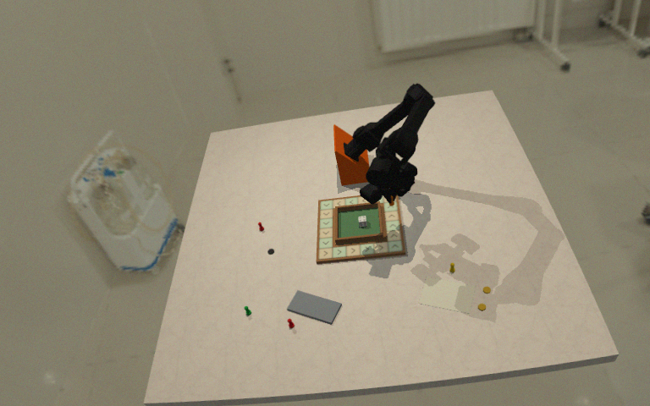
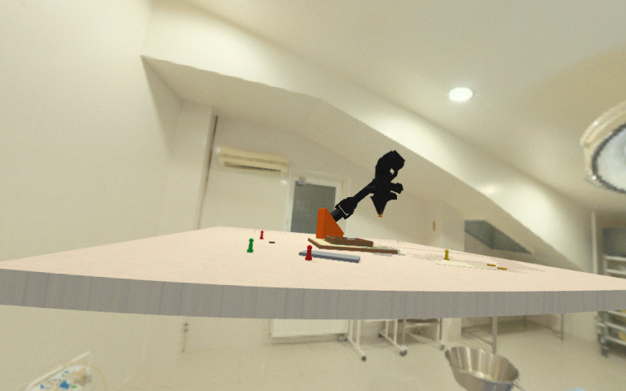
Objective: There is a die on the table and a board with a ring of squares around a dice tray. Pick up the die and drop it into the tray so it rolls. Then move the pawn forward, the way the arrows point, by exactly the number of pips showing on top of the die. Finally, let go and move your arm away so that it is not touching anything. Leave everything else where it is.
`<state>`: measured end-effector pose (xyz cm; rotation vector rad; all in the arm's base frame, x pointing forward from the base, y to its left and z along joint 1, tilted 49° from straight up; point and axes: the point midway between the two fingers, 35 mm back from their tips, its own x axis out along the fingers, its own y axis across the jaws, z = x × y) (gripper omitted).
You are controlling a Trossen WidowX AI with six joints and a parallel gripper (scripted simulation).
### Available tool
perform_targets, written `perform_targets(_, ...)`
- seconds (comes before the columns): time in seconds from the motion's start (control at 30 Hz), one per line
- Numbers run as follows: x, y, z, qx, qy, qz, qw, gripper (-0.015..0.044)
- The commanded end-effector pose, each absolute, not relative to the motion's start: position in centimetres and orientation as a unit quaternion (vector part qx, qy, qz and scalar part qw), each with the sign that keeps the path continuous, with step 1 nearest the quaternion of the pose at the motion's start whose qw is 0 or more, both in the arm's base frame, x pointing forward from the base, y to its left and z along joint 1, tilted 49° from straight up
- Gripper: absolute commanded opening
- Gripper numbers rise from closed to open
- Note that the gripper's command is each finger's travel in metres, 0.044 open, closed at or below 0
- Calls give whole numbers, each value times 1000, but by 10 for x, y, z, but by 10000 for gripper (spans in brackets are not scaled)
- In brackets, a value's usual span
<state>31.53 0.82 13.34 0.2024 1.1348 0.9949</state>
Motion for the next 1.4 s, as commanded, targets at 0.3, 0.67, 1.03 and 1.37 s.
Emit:
perform_targets(0.3,275,28,127,92,517,452,721,0)
perform_targets(0.67,239,44,116,97,520,449,720,0)
perform_targets(1.03,201,58,101,103,523,446,719,0)
perform_targets(1.37,168,70,85,94,518,452,720,0)
